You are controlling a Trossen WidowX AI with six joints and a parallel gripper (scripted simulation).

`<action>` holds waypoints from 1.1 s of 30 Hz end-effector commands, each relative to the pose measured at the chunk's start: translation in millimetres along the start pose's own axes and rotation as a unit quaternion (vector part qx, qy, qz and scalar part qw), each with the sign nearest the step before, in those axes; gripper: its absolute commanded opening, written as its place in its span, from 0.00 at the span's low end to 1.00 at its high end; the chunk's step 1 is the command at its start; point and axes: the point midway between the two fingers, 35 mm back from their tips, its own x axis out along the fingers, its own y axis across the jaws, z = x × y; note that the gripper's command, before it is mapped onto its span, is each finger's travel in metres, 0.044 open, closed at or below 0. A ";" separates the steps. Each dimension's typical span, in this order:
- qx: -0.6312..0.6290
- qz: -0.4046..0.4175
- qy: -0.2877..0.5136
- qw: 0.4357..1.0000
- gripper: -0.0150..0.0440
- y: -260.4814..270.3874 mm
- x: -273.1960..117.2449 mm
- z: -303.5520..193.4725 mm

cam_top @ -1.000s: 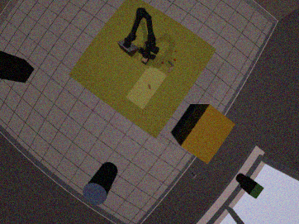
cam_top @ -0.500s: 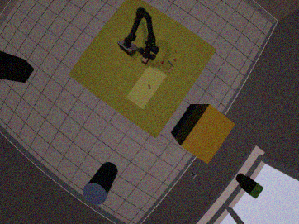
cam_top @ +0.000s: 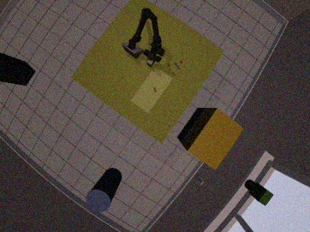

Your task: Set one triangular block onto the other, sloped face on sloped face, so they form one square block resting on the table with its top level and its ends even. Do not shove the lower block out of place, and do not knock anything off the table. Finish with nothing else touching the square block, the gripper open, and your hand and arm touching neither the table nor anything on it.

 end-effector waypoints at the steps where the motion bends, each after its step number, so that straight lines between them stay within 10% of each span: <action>1: 0.001 0.000 -0.001 1.000 0.25 0.0 0.1 0.3; 20: 0.000 0.000 0.000 1.000 1.00 0.0 0.0 0.0; 28: 0.000 0.000 0.000 1.000 1.00 0.7 -2.8 0.2; 33: 0.000 0.000 -0.001 1.000 1.00 6.3 -69.4 2.5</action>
